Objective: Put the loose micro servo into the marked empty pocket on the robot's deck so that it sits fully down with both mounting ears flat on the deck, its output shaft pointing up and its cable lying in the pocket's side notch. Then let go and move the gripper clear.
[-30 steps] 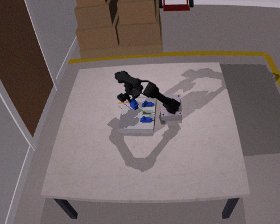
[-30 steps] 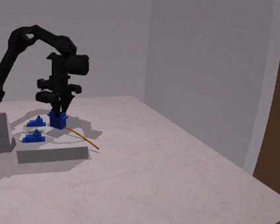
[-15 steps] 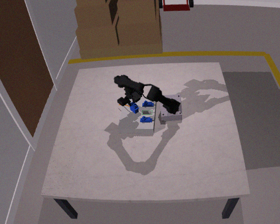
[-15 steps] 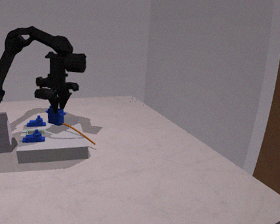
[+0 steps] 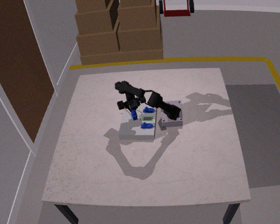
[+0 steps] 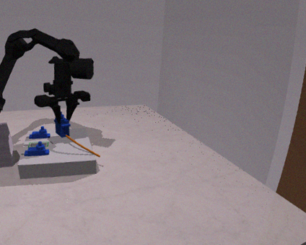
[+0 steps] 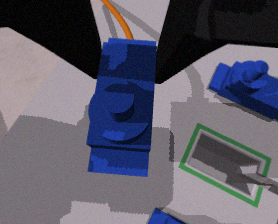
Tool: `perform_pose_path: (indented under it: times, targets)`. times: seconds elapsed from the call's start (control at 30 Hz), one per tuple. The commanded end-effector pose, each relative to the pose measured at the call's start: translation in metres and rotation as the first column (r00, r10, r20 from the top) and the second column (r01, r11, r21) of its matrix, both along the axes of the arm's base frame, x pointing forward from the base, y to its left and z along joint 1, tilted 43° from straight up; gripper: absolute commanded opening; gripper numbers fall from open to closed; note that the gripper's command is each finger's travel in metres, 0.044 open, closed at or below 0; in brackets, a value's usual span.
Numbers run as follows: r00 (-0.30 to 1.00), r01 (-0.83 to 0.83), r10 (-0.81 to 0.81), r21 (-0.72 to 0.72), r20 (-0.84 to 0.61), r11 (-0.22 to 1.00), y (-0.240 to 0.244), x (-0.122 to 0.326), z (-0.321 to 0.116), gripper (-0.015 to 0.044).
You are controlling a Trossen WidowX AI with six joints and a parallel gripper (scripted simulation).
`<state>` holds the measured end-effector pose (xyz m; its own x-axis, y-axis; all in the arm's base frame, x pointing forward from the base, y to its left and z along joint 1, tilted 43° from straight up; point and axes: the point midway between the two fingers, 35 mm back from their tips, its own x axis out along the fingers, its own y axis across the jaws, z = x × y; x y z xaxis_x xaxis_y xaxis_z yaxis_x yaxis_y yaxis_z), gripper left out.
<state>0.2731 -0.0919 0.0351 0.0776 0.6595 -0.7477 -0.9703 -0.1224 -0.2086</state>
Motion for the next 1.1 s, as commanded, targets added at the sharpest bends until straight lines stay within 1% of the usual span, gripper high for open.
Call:
perform_pose_path:
  times: [0.0,0.23,0.5,0.77,1.07]
  targets:
    - [0.993,0.094,-0.093,0.01,-0.079,0.995,-0.0002,-0.0001,0.0008,0.0]
    - [0.935,0.272,-0.265,-0.001,-0.237,0.962,-0.0003,-0.0001,0.0008,0.0]
    - [0.803,0.46,-0.437,-0.047,-0.405,0.887,-0.0003,-0.0001,0.0008,0.0]
    - [0.611,0.616,-0.573,-0.127,-0.546,0.777,-0.0003,-0.0001,0.0008,0.0]
    - [0.34,0.741,-0.669,-0.25,-0.661,0.624,-0.0003,-0.0001,0.0008,0.0]
